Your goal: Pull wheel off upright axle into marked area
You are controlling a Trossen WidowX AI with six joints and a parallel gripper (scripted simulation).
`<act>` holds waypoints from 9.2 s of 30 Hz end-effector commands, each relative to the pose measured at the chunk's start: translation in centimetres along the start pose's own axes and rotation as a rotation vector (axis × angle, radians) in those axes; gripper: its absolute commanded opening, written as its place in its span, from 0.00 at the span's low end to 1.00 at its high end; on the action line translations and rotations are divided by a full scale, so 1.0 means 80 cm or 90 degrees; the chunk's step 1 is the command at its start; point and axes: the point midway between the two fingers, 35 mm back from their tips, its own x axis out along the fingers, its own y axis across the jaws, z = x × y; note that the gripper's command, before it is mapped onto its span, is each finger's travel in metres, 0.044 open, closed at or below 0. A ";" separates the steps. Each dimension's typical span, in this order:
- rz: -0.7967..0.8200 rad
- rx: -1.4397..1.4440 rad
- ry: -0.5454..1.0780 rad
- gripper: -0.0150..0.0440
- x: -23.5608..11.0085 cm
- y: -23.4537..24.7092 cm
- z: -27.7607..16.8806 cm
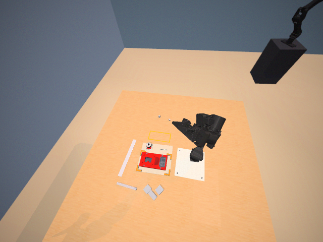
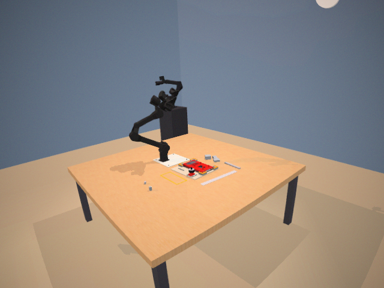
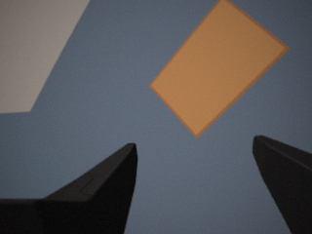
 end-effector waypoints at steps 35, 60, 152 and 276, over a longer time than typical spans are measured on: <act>-0.467 -0.436 1.073 0.76 0.069 -0.394 -0.300; -0.559 -0.270 1.206 0.76 0.008 -0.467 -0.312; -0.559 -0.273 1.204 0.25 -0.005 -0.487 -0.331; -0.565 -0.276 1.210 0.25 -0.119 -0.585 -0.250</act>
